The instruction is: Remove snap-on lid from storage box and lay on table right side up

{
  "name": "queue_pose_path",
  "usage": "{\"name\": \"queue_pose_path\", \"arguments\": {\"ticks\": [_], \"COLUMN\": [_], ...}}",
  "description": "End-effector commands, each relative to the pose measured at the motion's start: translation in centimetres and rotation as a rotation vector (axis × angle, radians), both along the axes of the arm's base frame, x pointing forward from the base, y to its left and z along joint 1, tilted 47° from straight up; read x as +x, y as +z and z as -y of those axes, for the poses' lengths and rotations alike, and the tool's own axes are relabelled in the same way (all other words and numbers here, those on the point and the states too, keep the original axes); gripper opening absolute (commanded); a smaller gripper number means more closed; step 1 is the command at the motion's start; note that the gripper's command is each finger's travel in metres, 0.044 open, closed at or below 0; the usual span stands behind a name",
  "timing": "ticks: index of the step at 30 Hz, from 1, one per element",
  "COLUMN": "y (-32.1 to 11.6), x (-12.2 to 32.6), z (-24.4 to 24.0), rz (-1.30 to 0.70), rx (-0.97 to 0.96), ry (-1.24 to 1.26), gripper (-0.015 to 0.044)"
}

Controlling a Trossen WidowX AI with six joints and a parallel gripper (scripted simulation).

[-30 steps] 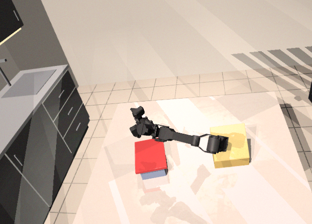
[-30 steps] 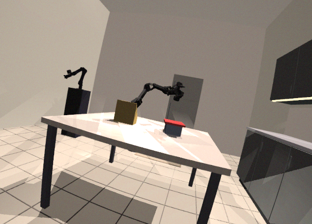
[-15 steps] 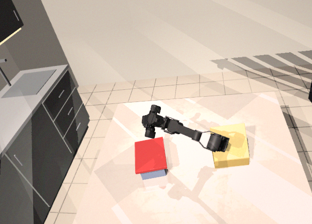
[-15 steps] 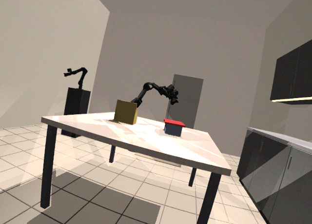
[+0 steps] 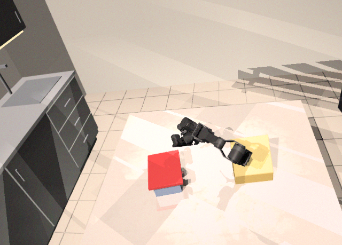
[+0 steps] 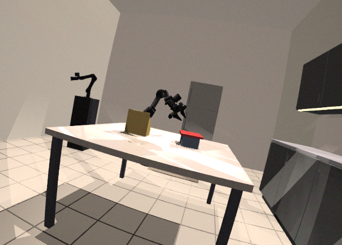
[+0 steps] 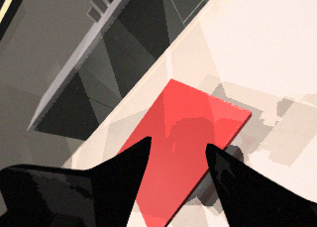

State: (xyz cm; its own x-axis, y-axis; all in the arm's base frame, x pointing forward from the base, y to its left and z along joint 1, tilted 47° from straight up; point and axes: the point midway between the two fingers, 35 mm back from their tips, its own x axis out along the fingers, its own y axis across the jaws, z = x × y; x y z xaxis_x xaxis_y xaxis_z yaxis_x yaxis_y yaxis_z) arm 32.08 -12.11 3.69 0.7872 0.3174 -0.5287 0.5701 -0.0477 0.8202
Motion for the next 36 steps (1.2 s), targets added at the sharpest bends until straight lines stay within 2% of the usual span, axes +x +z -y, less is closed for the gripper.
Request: {"name": "queue_pose_path", "arguments": {"ticks": [1,14,22,36], "y": [-0.2,-0.2,-3.7,-4.3], "x": [-3.8,-3.9,-3.7,-2.6], "z": [-3.7,-3.7,-7.5,-8.1], "rz": [-0.103,-0.105,-0.105,-0.111], "rx": [0.559,0.569,0.571,0.565], "ry": [-0.114,-0.115,-0.115,-0.114], "gripper": [0.0235,0.0235,0.0235,0.0235]}}
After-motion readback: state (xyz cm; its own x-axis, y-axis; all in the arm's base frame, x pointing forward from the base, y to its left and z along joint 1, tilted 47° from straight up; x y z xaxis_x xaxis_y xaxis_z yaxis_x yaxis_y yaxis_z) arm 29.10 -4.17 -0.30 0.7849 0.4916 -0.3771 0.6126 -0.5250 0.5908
